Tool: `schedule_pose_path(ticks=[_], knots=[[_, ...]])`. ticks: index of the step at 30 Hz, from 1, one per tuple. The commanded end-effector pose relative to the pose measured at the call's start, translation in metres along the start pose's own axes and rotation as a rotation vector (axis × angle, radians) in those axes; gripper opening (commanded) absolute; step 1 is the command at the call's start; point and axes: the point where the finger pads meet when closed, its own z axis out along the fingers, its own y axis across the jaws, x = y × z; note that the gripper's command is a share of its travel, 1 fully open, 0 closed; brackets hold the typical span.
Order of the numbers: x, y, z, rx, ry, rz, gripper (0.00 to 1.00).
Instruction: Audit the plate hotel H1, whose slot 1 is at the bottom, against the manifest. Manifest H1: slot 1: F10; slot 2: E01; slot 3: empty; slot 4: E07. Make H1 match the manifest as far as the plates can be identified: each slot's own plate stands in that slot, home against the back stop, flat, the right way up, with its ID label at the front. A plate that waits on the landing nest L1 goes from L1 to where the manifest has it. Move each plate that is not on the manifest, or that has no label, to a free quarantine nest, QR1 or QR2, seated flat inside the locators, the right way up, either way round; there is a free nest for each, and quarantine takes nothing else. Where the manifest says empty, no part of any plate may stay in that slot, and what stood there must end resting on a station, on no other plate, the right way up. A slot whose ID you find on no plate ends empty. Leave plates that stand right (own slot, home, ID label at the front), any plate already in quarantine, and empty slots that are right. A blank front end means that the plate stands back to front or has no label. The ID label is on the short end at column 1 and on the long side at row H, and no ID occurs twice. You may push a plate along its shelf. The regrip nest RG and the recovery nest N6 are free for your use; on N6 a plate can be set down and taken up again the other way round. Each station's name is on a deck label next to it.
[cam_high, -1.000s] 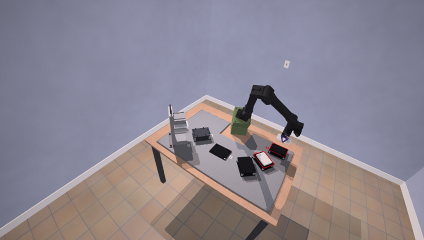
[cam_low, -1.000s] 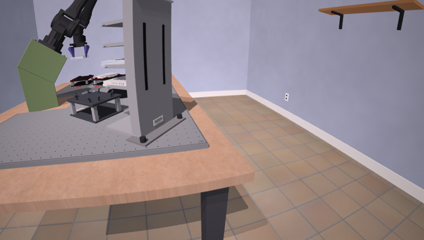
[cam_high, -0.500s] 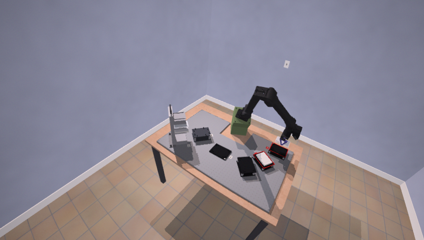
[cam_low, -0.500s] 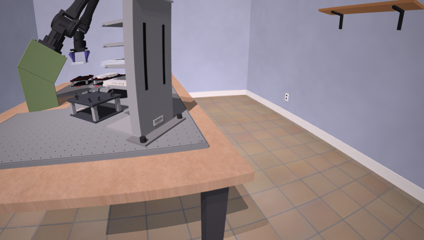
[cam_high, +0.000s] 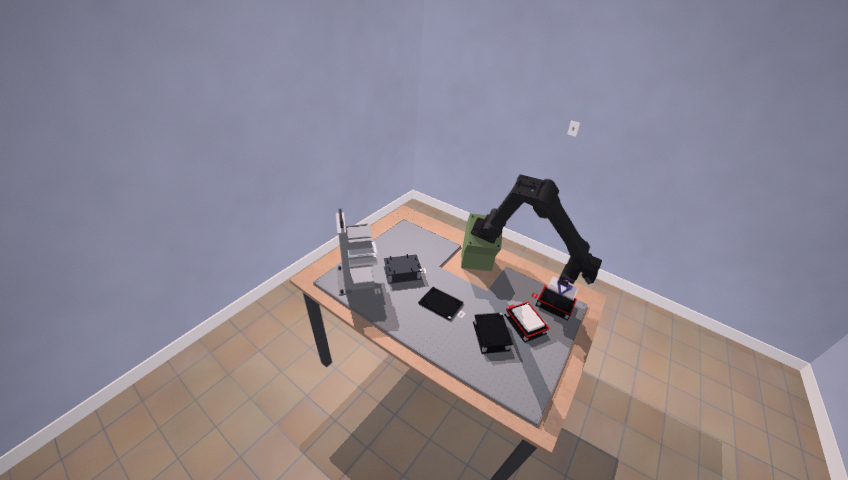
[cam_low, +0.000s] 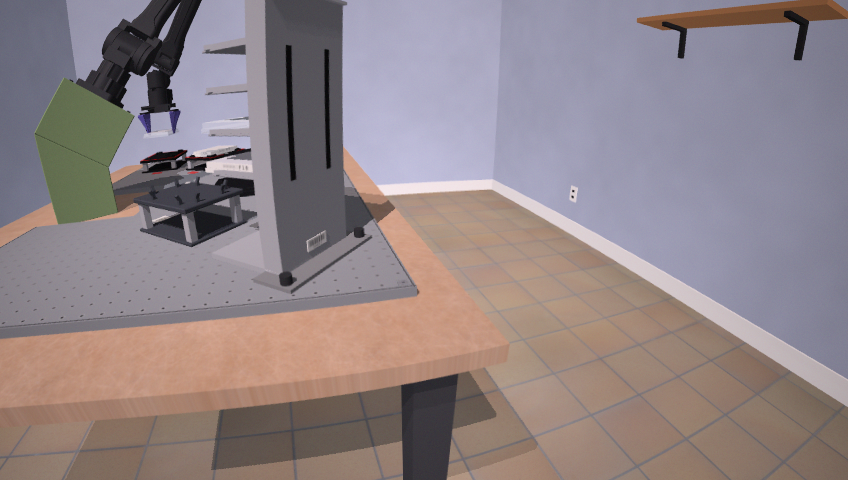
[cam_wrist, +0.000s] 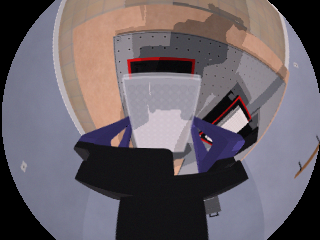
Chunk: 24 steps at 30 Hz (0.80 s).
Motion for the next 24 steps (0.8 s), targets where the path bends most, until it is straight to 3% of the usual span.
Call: schedule_pose_path(ticks=[1,20,24], knots=[[-0.013,0.0,-0.008,-0.006,-0.032,0.005,0.86],[-0.013,0.0,-0.008,-0.006,-0.032,0.005,0.86],[-0.001,-0.001,0.006,-0.002,-0.005,-0.005,0.86]])
